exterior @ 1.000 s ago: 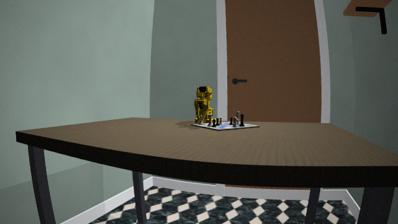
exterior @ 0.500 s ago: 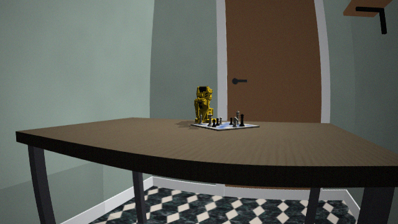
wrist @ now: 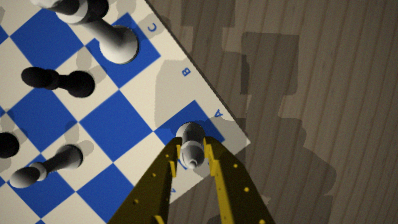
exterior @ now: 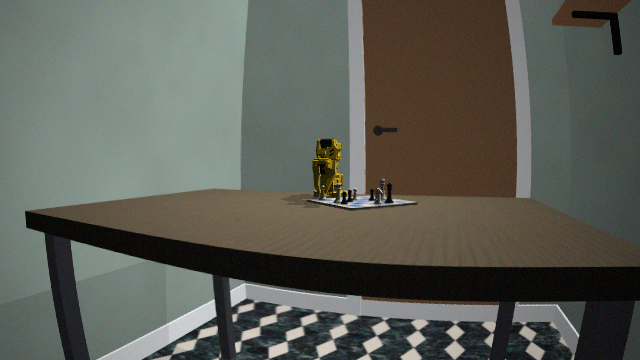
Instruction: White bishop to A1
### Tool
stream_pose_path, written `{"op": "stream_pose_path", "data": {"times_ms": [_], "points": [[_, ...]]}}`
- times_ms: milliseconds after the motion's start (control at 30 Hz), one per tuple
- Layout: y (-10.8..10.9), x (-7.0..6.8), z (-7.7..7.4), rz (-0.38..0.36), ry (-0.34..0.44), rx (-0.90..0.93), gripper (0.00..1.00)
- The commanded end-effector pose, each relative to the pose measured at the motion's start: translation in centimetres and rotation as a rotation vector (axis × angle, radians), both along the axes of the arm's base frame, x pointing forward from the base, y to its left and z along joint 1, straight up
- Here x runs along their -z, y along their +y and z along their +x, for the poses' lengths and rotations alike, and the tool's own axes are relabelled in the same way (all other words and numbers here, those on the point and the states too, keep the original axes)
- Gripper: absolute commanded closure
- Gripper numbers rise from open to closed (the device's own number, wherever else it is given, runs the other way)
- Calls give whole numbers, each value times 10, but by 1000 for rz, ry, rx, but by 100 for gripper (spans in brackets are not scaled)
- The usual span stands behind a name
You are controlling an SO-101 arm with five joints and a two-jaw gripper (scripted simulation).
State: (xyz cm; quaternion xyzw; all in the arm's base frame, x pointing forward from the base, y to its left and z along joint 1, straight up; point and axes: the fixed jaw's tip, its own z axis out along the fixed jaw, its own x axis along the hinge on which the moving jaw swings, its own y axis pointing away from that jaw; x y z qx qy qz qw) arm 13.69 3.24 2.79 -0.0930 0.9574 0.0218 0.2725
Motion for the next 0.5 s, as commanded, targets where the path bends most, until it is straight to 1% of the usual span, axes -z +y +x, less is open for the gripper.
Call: {"op": "stream_pose_path", "data": {"times_ms": [0, 467], "points": [[0, 3, -2, -5, 14, -6, 91], [1, 3, -2, -1, 15, -8, 90]]}}
